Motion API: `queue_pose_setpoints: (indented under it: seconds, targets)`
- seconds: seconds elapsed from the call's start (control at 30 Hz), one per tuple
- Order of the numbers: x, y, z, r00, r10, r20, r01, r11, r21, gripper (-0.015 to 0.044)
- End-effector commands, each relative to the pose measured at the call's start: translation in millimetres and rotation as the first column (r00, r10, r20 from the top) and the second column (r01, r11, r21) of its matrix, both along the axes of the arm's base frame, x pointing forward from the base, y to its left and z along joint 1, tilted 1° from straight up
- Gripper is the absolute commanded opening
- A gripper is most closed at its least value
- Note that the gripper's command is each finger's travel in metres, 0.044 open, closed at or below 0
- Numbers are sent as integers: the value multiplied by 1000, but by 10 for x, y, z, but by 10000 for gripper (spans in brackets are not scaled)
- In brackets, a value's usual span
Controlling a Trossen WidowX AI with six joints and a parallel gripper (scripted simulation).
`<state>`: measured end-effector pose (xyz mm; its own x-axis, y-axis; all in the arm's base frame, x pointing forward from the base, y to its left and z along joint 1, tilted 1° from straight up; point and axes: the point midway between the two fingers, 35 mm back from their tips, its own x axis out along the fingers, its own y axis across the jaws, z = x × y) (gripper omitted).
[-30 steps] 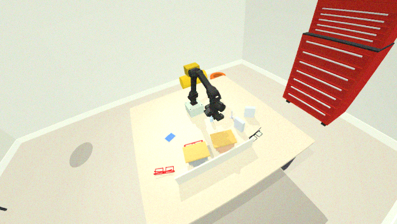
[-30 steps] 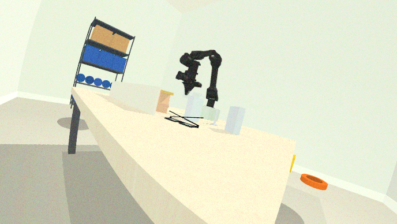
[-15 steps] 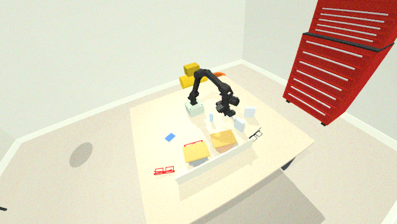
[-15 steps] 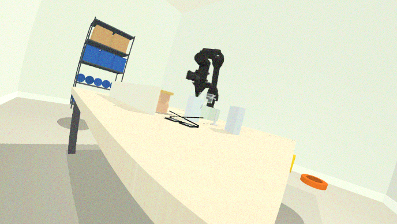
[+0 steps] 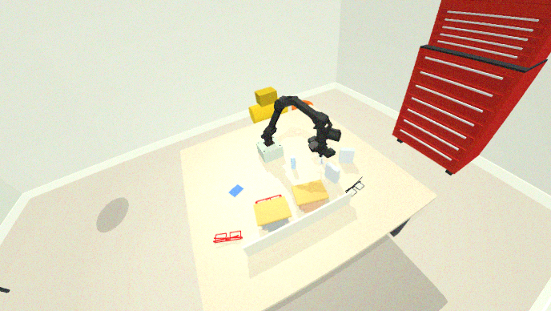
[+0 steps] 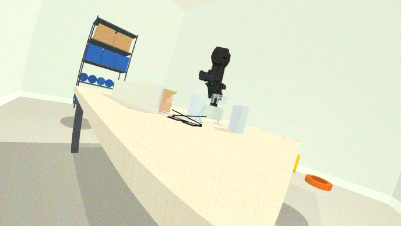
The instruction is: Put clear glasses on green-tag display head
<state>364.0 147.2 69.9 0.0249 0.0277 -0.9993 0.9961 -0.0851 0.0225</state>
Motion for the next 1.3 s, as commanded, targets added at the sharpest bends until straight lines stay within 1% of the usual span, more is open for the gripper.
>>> queue_pose_setpoints:
  seconds: [0.0, 0.27, 1.27]
  targets:
    - [12, 29, -145, 1000, -5, -5, 5, 1000, 1, 0]
    - [10, 37, -585, 1000, -5, -5, 5, 1000, 1, 0]
    - [123, -130, -595, 1000, -5, -4, 5, 1000, -1, 0]
